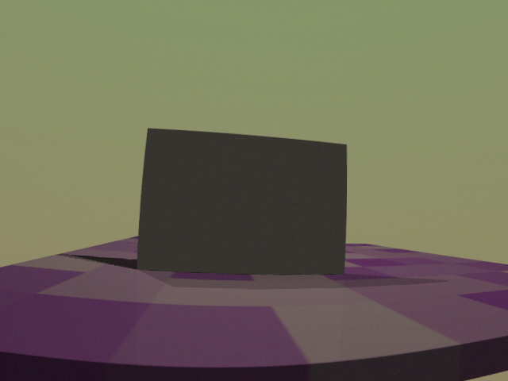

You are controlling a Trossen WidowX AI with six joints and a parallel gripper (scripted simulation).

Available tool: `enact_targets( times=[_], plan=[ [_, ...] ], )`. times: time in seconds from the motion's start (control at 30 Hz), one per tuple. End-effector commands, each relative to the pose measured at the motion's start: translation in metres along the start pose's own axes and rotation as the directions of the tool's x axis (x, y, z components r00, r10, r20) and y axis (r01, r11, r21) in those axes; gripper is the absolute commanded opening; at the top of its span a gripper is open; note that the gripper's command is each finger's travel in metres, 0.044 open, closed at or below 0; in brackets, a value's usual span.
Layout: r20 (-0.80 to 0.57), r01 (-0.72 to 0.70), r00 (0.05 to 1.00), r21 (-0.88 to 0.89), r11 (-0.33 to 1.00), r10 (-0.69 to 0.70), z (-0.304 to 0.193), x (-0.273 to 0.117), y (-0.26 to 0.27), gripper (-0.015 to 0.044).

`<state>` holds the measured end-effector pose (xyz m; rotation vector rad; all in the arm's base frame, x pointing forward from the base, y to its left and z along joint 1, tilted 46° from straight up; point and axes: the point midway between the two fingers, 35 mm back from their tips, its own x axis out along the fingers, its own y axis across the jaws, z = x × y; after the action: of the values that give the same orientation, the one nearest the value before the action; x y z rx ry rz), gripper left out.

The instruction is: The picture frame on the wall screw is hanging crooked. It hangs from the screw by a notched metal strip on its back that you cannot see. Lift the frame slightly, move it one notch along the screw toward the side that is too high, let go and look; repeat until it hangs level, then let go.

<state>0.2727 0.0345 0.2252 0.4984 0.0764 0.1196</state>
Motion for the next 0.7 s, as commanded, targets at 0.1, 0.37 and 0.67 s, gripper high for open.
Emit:
enact_targets(
  times=[0.1, 0.37, 0.67],
  plan=[
    [0.004, -0.009, 1.0, -0.007, 1.0, 0.009, -0.003, 0.008, -0.008, 0.026],
    [0.004, -0.009, 1.0, -0.007, 1.0, 0.009, -0.003, 0.008, -0.008, 0.026],
    [0.004, -0.01, 1.0, -0.007, 1.0, 0.01, -0.001, 0.018, -0.007, 0.026]
  ],
)
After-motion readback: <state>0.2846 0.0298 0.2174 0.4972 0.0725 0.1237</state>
